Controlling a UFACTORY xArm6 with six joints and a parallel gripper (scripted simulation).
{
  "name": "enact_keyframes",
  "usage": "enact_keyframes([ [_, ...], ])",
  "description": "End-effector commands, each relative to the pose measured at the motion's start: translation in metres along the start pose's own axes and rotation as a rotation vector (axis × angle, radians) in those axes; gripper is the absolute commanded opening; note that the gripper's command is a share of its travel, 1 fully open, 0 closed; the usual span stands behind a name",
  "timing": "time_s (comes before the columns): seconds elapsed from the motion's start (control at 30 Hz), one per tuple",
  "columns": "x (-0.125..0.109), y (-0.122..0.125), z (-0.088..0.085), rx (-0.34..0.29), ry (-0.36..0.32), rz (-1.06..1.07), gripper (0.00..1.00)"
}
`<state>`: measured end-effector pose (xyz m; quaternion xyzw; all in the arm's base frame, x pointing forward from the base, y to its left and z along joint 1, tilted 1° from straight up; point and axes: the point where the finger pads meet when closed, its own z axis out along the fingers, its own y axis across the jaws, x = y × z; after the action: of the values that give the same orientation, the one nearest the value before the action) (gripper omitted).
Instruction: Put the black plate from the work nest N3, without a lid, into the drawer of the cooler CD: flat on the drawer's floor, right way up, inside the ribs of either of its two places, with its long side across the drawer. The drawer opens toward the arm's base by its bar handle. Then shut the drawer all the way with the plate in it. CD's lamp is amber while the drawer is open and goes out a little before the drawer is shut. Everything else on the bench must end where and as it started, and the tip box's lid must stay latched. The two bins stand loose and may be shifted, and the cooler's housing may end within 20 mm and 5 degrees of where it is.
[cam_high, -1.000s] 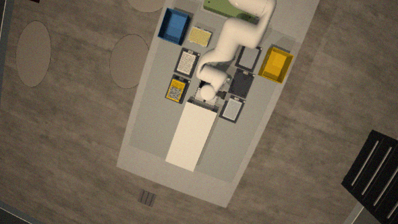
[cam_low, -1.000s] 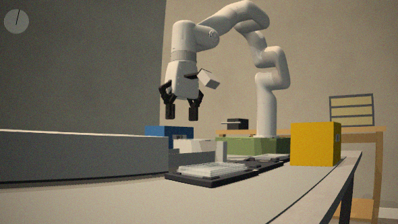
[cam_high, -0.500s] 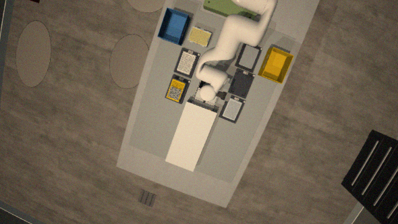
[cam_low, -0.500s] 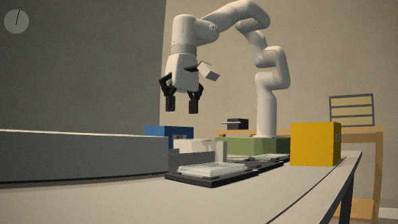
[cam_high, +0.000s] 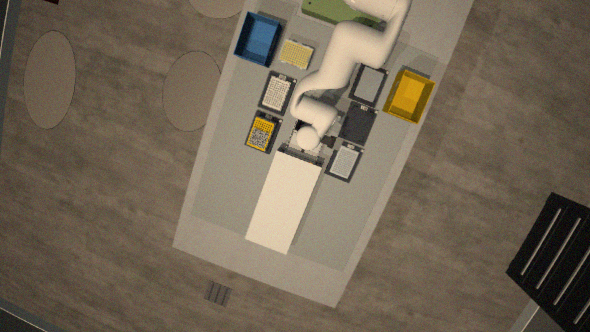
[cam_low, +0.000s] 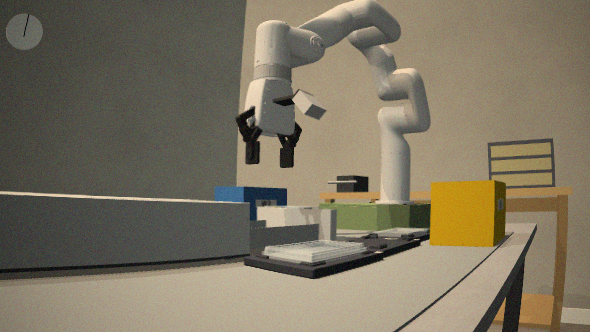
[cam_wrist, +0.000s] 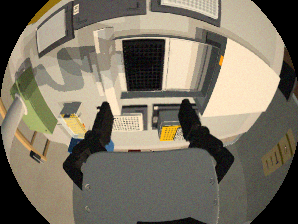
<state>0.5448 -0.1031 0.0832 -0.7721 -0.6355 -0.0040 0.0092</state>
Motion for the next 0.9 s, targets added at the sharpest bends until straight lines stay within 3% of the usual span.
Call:
enact_keyframes([
  [0.0,0.000,0.002,-0.002,-0.005,0.000,0.000,1.00],
  [0.73,0.000,0.001,-0.002,-0.005,0.000,0.000,1.00],
  [0.77,0.000,-0.003,-0.001,-0.005,0.000,0.000,0.00],
  [0.87,0.000,-0.018,0.001,-0.005,0.000,0.000,0.00],
])
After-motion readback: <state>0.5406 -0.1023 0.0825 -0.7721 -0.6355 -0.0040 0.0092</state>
